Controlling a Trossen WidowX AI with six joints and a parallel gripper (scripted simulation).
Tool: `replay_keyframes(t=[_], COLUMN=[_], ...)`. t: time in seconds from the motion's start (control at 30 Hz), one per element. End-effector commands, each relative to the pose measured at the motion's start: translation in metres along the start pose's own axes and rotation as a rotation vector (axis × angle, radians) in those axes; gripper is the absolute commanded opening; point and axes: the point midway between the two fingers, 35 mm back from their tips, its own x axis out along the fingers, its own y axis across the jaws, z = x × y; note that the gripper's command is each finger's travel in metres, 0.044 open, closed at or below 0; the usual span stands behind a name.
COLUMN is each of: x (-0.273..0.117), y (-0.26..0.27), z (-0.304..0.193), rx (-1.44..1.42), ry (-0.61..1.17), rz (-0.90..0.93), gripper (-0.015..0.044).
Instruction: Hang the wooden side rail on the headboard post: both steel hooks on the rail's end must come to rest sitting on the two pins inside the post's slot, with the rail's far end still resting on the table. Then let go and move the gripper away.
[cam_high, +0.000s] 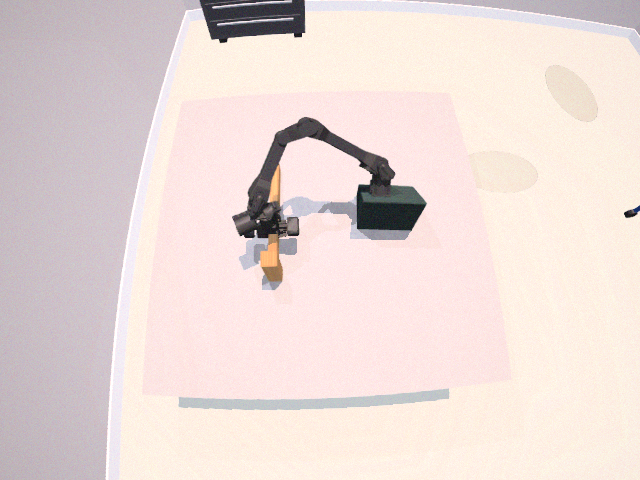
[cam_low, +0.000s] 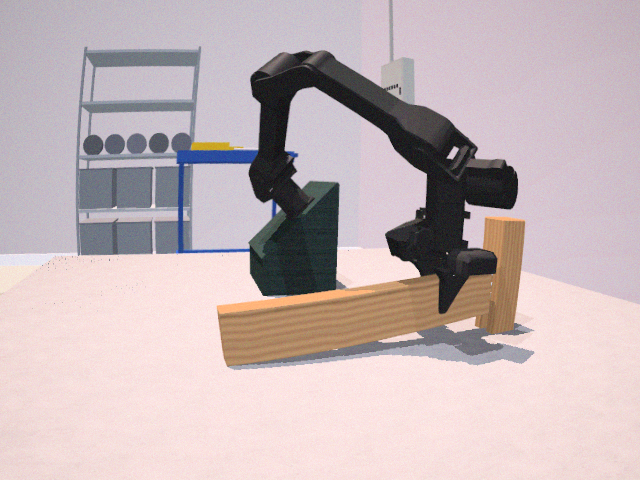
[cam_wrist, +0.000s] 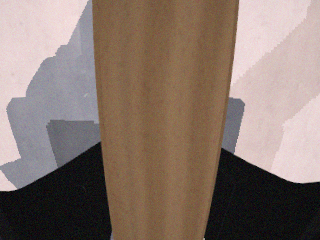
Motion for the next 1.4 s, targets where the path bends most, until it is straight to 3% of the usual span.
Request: replay_keyframes(t=[0.0,1.37], x=[-0.0057,-0.0041], y=[0.0024,0.0034], z=[-0.0041,-0.0068], rx=[0.0,0.0], ry=[0.006,0.006], rz=[0.013,0.013], gripper=[0.0,0.0])
